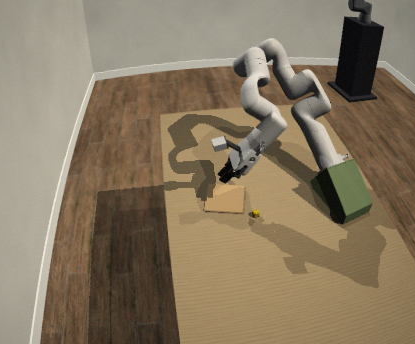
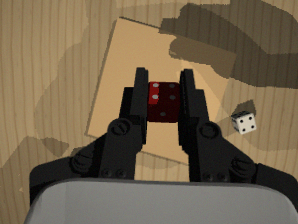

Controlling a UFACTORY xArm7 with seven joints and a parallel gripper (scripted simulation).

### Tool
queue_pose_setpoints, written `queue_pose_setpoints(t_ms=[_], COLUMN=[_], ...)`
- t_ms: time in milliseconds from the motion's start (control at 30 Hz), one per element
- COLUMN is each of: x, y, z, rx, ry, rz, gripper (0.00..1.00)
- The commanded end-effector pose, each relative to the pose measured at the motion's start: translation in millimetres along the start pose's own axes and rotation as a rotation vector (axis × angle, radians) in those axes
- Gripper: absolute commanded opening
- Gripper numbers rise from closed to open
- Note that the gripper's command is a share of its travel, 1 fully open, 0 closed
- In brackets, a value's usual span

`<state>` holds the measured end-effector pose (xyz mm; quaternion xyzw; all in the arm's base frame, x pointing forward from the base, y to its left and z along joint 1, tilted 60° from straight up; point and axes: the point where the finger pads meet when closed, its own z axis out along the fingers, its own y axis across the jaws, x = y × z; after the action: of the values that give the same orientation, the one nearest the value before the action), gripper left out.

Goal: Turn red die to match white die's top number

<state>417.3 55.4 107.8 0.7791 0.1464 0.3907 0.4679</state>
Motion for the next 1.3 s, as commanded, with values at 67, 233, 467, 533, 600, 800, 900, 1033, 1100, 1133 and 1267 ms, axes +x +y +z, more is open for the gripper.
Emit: queue_pose_setpoints(t_ms=[67, 233, 467, 533, 600, 800, 900, 1033, 1100, 1133, 1267], x=[-1.2, -2.7, -3.2, -3.4, -4.2, -8.3, -13.5, -22.5, -27.5, -30.0, -34.9], y=[1.3, 1.4, 0.9, 0.9, 0.9, 0.8, 0.8, 0.7, 0.6, 0.6, 0.5], z=[-0.6, -1.6, -2.7, -2.5, -1.5, 3.4, 9.6, 20.5, 26.5, 29.5, 35.4], rx=[-0.008, -0.009, -0.005, -0.005, -0.005, -0.005, -0.005, -0.005, -0.005, -0.005, -0.005], ry=[0.201, 0.331, 0.389, 0.389, 0.389, 0.389, 0.389, 0.389, 0.389, 0.389, 0.389], rz=[0.008, 0.007, 0.008, 0.008, 0.008, 0.008, 0.008, 0.008, 0.008, 0.008, 0.008], gripper=[0.15, 0.15, 0.15, 0.15, 0.15, 0.15, 0.15, 0.15, 0.15, 0.15, 0.15])
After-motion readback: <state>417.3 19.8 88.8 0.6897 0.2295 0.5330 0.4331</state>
